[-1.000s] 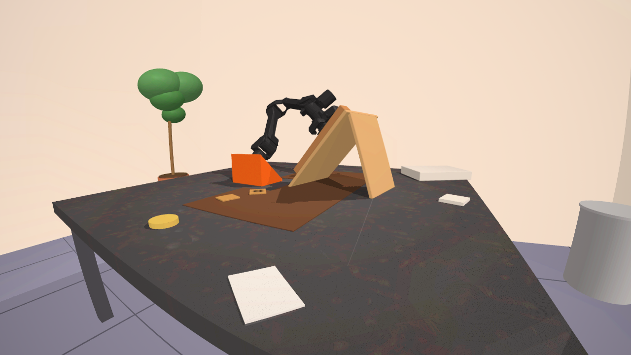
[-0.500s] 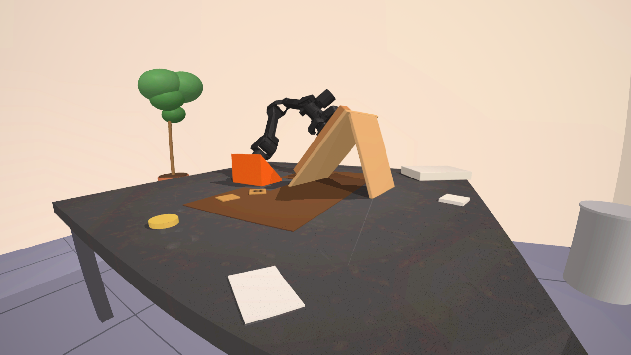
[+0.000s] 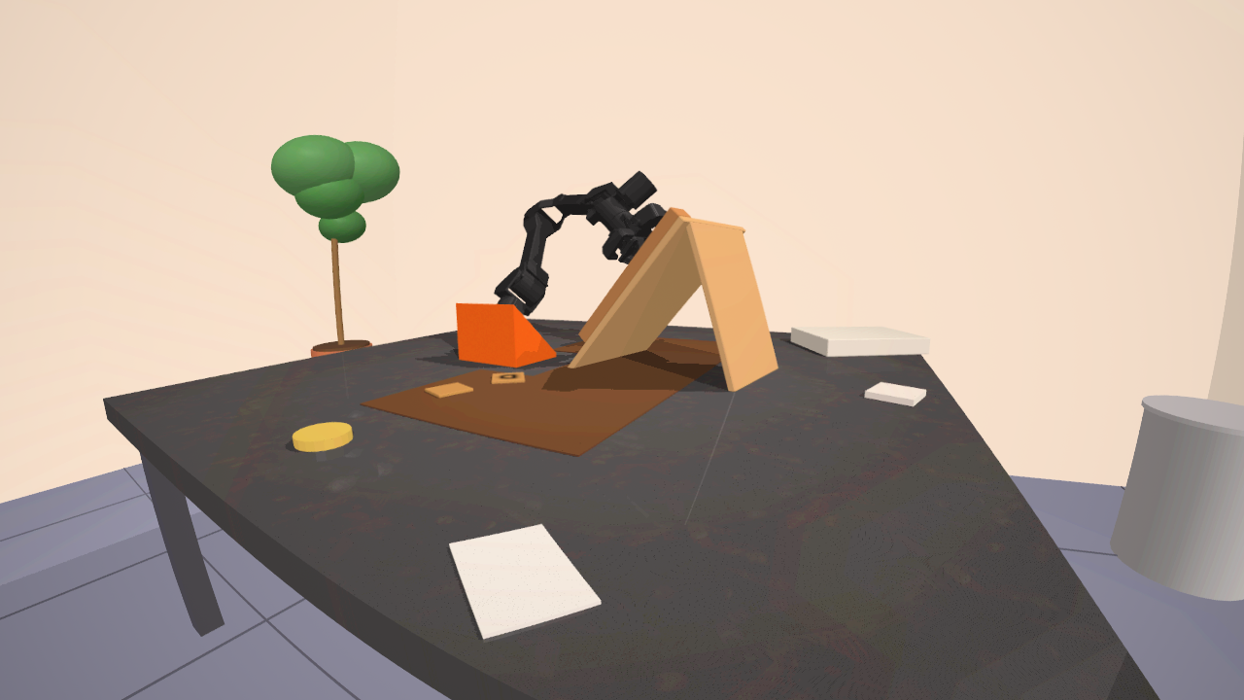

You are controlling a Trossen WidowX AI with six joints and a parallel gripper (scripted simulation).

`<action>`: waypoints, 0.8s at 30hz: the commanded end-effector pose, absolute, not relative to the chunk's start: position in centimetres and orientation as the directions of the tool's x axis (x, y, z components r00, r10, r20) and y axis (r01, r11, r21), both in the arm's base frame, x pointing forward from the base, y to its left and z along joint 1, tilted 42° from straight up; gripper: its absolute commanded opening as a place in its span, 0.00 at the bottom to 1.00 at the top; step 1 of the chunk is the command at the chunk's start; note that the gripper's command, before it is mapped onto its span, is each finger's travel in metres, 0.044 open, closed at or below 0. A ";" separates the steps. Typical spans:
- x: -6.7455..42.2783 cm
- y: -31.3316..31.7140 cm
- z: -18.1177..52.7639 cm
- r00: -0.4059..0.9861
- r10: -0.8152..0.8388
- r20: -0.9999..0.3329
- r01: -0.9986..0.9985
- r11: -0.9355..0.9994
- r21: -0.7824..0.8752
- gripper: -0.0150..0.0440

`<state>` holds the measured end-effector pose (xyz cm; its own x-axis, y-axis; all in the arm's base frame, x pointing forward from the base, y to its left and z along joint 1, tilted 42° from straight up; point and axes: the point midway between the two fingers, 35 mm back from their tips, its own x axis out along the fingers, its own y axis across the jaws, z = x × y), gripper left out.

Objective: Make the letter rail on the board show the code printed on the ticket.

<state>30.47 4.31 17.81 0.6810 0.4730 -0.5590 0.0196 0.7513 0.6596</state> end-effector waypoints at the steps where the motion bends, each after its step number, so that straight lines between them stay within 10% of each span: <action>1: 30.4 4.3 18.1 0.682 0.476 -0.555 0.012 0.752 0.659 0.75; 24: 29.2 3.2 18.5 0.681 0.476 -0.557 0.013 0.752 0.658 0.75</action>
